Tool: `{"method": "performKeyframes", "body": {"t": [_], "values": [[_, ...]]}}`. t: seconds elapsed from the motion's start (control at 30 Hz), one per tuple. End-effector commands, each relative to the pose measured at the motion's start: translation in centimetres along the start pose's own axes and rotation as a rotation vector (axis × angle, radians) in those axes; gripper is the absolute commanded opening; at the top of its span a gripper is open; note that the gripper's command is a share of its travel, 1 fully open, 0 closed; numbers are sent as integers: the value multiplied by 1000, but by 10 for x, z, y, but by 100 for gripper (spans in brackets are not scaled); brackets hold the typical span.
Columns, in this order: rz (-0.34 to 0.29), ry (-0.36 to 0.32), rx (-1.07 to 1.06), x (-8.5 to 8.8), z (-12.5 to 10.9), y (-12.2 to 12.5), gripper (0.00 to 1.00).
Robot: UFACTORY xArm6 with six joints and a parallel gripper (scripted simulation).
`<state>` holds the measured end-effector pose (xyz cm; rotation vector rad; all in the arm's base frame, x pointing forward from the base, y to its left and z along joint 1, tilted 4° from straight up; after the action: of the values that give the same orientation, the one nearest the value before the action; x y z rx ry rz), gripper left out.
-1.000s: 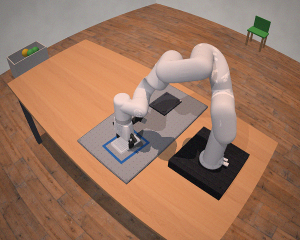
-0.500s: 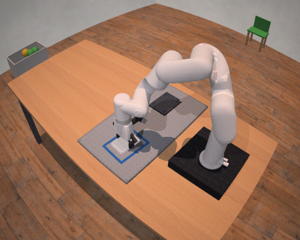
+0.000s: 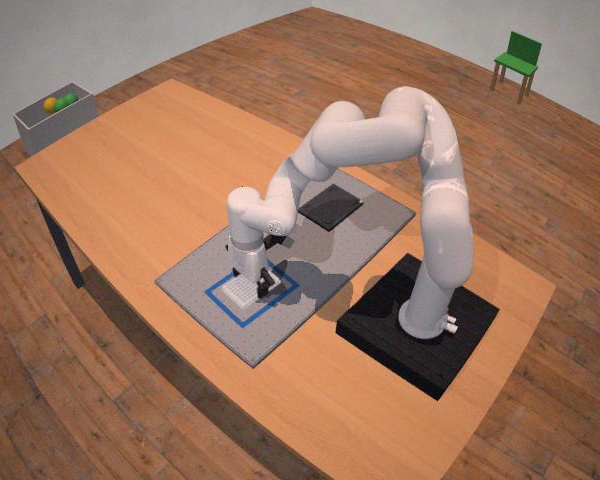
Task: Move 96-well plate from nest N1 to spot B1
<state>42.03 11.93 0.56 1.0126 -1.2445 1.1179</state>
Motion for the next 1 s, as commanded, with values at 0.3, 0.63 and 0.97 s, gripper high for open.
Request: {"method": "performKeyframes", "body": {"t": [0.3,0.63,0.97], "values": [[4,-2,0,0,-1,-1,0],[4,-2,0,-2,-1,-1,0],[4,-2,0,-3,-1,-1,0]]}}
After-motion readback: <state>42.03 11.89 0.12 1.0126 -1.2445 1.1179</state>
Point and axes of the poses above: the point where the finger pads meet when closed, its own x axis back along the fingers, its own y axis across the jaws, z = x × y, the point moved 2 cm from there along x, back along the fingers, and after that the axes turned 3 degrees about x, right-handed, at the moved point
